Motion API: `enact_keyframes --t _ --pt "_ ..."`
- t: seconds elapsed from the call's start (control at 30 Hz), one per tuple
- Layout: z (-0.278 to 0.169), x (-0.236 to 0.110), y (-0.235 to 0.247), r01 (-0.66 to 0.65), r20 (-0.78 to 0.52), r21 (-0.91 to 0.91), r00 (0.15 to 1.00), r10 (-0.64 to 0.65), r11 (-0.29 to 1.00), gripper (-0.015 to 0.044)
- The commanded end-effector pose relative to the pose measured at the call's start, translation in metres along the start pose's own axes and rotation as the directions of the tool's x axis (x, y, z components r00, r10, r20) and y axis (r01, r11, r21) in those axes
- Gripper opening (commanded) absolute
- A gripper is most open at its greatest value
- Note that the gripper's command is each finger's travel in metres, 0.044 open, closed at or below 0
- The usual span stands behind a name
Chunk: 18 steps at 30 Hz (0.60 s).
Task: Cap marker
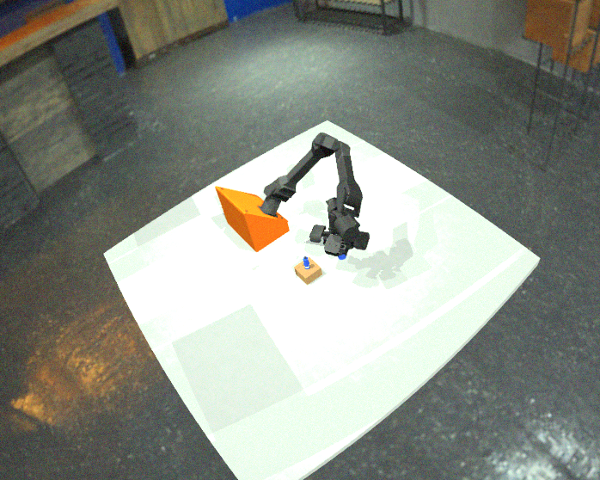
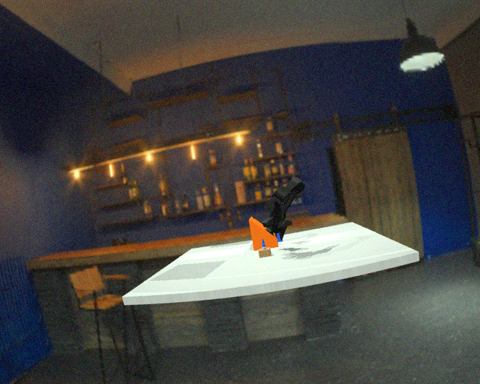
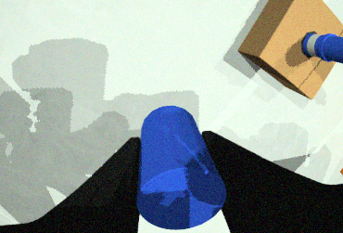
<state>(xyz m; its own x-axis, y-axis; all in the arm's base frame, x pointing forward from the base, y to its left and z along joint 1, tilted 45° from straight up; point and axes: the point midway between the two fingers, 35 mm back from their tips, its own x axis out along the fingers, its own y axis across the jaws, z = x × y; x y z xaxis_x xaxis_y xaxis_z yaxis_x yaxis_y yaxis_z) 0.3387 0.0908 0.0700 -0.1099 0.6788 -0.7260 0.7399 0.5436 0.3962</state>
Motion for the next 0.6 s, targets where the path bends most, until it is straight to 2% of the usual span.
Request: enact_keyframes --t 0.0,0.57 --pt "0.008 -0.004 -0.013 0.007 0.002 0.004 1.000 -0.007 1.000 0.0000" --pt "0.034 -0.025 -0.075 0.011 0.000 0.006 1.000 -0.011 1.000 0.0000"
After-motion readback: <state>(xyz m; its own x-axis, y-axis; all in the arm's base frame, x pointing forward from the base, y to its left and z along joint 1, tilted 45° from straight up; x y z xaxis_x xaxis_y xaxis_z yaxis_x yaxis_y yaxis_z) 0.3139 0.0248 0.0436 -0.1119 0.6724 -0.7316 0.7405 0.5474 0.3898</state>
